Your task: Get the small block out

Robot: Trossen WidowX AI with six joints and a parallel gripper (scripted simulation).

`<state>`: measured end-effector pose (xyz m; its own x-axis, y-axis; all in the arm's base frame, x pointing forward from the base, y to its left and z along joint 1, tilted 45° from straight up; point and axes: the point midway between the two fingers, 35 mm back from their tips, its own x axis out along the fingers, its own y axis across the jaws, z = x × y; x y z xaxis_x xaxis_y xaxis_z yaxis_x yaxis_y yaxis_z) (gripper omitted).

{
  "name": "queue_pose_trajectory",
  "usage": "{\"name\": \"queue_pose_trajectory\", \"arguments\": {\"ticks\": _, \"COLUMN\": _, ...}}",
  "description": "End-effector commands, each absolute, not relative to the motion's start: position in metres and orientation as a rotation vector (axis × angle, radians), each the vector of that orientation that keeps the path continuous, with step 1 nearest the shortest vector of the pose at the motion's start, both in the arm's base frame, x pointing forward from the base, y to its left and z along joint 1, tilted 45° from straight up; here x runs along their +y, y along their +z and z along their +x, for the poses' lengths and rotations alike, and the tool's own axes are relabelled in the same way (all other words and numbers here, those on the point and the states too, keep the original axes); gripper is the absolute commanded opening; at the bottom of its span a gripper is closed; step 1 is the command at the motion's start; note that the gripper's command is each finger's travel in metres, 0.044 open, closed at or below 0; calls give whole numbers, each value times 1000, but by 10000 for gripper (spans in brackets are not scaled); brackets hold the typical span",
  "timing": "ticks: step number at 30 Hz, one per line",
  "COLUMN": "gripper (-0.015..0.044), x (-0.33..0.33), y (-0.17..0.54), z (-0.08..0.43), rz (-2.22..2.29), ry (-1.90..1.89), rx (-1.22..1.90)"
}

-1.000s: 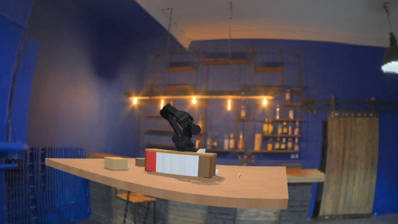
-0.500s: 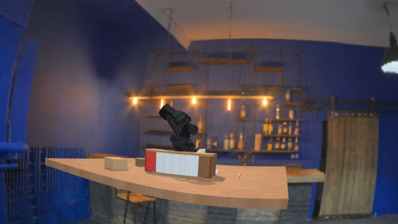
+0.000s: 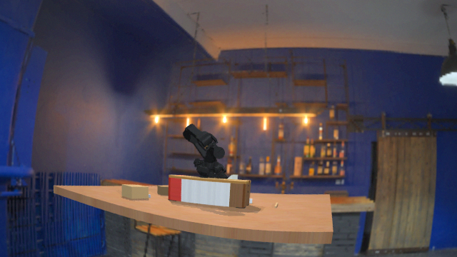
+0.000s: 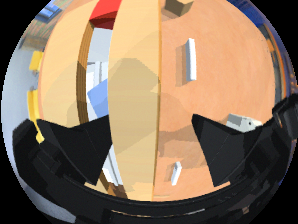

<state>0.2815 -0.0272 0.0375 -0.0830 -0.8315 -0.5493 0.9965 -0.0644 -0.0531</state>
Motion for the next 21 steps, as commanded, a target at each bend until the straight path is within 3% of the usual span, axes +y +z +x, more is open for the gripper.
{"name": "queue_pose_trajectory", "arguments": {"ticks": 1, "gripper": 400, "x": -33, "y": 44, "z": 282, "rz": 438, "ry": -1596, "rx": 484}}
{"name": "queue_pose_trajectory", "arguments": {"ticks": 21, "gripper": 400, "x": -56, "y": 67, "z": 282, "rz": 437, "ry": -1597, "rx": 483}}
